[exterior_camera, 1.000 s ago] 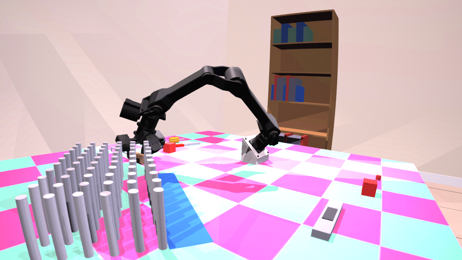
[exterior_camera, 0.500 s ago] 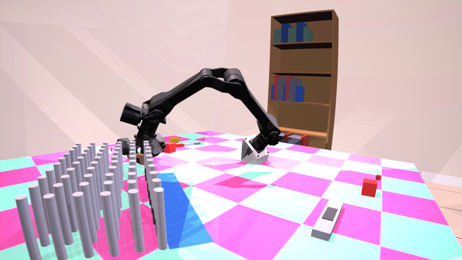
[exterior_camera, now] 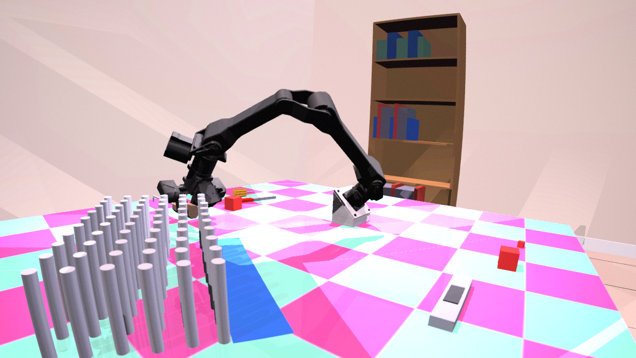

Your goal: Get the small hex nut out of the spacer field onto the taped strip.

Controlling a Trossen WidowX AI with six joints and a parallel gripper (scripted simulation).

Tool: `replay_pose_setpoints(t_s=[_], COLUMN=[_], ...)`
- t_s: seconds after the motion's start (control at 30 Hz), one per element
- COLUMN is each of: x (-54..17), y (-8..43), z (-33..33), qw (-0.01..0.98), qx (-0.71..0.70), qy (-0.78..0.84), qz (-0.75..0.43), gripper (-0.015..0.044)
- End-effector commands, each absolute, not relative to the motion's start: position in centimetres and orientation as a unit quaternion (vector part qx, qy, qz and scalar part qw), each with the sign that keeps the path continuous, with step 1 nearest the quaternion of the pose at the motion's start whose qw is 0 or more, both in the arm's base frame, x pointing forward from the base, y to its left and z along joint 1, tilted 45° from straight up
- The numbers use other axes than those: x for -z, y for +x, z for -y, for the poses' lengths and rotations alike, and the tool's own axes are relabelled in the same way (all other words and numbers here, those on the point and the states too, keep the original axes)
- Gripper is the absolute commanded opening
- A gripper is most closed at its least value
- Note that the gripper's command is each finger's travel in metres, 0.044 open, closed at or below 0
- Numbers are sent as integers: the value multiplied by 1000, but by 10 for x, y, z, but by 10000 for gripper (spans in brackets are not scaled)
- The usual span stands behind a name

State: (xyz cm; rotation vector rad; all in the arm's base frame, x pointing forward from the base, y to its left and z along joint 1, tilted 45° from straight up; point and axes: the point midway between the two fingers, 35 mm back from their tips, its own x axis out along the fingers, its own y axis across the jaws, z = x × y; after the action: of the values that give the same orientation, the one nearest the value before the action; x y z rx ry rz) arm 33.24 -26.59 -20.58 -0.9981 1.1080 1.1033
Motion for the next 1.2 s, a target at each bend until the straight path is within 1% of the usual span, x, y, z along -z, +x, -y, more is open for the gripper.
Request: replay_pose_setpoints(t_s=[0.0, 0.67, 0.9, 1.17], x=[188, 96, 89, 46], y=[336, 313, 314, 334], z=[286, 360, 360, 338], qw=[598, 580, 579, 577], qx=[-472, -496, -497, -494], qy=[-439, -445, -447, -477], qz=[-477, -469, -467, -442], gripper=[0, 0, 0, 0])
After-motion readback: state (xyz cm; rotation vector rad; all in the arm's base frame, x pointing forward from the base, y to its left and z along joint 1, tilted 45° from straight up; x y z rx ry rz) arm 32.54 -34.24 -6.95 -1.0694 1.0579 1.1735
